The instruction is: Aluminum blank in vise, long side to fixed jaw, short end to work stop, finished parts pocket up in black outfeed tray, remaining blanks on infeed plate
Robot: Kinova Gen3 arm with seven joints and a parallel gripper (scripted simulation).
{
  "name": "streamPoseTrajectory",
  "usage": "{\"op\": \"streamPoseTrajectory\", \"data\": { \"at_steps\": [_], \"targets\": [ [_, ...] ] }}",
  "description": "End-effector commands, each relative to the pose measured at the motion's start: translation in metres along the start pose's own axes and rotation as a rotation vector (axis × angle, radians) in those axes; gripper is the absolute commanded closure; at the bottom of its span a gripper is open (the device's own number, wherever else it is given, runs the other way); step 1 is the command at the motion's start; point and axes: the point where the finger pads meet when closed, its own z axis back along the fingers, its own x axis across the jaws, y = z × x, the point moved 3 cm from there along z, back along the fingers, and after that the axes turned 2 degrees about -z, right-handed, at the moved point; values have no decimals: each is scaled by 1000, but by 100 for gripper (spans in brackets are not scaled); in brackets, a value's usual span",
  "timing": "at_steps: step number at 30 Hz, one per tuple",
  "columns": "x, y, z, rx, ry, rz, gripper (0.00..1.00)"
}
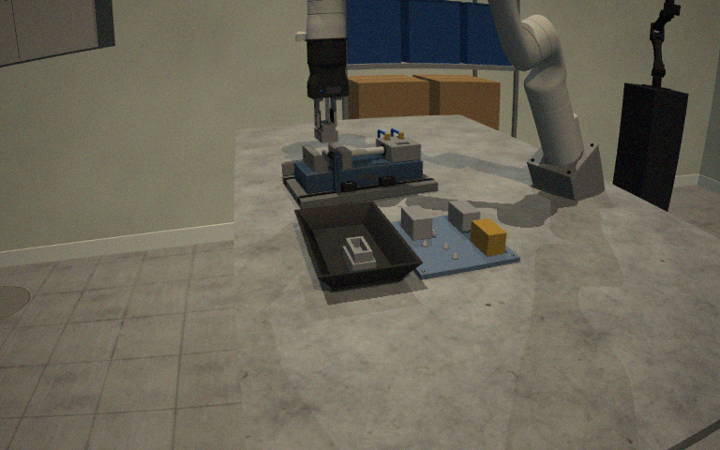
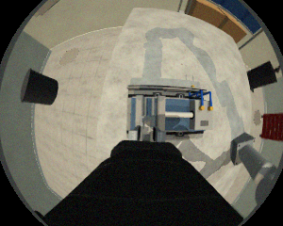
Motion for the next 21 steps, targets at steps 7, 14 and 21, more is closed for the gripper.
{"op": "streamPoseTrajectory", "data": {
  "at_steps": [7,14,21],
  "targets": [
    [-5,-36,1,9,3,-4,100],
    [-9,-65,1,9,4,-14,100],
    [-14,-112,1,9,4,-32,100]
  ]
}}
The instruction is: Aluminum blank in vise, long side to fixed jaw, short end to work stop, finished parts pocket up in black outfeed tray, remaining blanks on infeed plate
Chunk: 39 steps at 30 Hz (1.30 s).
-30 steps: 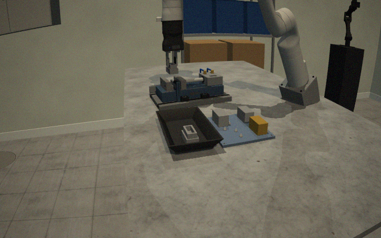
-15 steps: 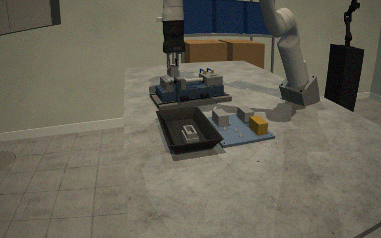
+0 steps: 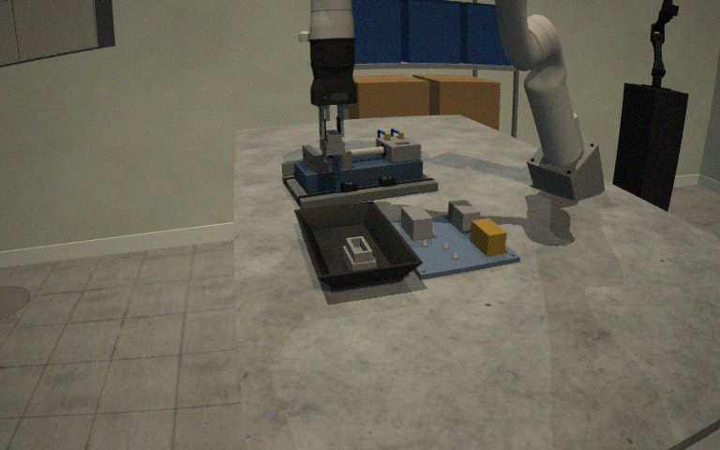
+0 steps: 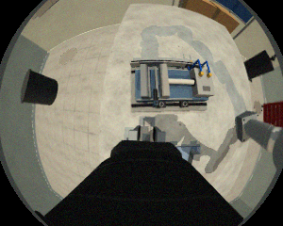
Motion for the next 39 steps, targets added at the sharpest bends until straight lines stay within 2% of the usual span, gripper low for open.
{"op": "streamPoseTrajectory", "data": {
  "at_steps": [1,8,10,21,39],
  "targets": [
    [-2,-22,2,21,0,21,100],
    [-4,-65,1,21,-2,5,100],
    [-4,-65,1,21,-2,5,100],
    [-8,-108,0,21,-3,-14,100],
    [-10,-128,0,21,-4,-22,100]
  ]
}}
